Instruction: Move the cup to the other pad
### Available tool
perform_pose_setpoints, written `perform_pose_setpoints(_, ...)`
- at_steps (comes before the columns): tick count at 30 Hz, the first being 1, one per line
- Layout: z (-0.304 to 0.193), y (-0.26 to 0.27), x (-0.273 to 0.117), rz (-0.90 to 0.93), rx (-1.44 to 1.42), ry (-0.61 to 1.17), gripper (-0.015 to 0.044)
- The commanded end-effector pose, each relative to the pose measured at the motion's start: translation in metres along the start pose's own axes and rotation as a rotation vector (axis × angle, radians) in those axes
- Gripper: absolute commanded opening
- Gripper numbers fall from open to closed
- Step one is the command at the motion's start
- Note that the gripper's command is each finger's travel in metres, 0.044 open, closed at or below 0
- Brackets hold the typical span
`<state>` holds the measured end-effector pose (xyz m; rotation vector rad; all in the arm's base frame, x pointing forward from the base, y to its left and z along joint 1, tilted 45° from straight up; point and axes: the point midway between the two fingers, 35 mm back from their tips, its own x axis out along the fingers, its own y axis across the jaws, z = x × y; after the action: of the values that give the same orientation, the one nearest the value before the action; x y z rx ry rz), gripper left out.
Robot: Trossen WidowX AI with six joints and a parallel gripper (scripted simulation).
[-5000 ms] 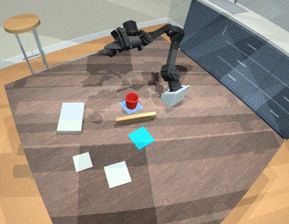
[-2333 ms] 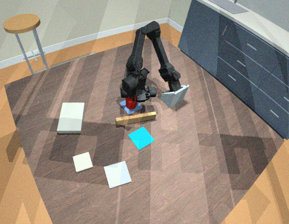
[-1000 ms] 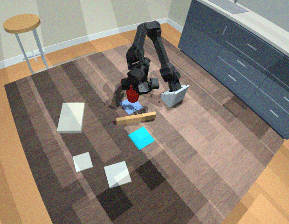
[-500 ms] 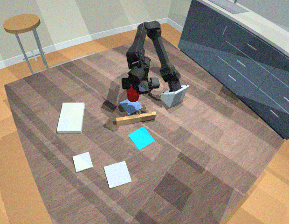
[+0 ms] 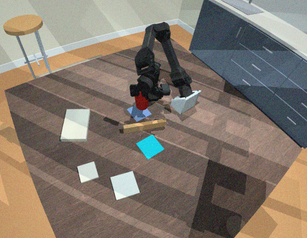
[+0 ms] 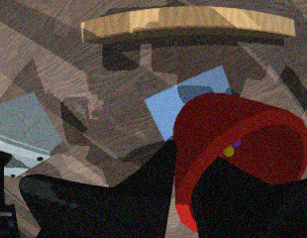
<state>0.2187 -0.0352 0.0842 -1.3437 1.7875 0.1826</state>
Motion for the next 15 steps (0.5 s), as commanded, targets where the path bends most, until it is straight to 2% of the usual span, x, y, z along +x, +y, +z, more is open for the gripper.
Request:
perform_pose_setpoints(1, 0.008, 0.0, -0.001, 0.001, 0.008, -0.006, 0.0)
perform_pose_setpoints(15, 0.034, 0.003, -0.002, 0.001, 0.012, -0.009, 0.0)
